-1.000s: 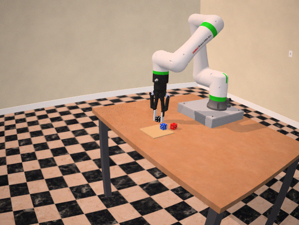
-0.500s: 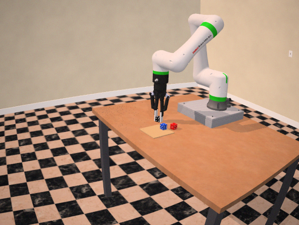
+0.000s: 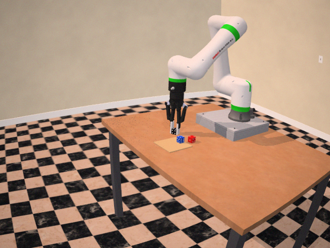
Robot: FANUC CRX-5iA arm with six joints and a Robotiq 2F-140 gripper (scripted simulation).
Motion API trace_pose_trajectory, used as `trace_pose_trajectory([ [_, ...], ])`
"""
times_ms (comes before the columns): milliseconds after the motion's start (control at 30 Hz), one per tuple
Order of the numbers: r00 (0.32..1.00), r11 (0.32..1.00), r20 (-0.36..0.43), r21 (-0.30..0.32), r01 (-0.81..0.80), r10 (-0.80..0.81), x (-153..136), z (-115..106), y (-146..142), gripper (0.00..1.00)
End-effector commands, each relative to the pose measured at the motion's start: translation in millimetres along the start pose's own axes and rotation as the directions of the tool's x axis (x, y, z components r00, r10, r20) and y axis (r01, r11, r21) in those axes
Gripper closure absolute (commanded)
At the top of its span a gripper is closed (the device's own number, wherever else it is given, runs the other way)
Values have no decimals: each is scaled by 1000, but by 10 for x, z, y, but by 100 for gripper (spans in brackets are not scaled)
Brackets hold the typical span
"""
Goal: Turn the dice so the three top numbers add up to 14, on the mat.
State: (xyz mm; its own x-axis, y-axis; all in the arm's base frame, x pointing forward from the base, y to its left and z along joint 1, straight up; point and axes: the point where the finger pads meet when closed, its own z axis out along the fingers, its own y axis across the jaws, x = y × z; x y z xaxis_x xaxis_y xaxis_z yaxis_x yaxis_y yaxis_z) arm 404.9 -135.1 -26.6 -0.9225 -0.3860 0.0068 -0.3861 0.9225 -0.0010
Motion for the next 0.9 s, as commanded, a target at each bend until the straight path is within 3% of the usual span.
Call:
trace_pose_trajectory([
  [0, 1000, 1000, 0, 0, 0, 0, -1, 0, -1, 84],
  [200, 1000, 1000, 0, 0, 0, 0, -1, -16, -1, 84],
  [433, 1000, 1000, 0, 0, 0, 0, -1, -207, -1, 84],
  [700, 1000, 1000, 0, 0, 0, 0, -1, -787, -1, 84],
  [867, 1000, 1000, 0, 0, 0, 0, -1, -984, -1, 84],
])
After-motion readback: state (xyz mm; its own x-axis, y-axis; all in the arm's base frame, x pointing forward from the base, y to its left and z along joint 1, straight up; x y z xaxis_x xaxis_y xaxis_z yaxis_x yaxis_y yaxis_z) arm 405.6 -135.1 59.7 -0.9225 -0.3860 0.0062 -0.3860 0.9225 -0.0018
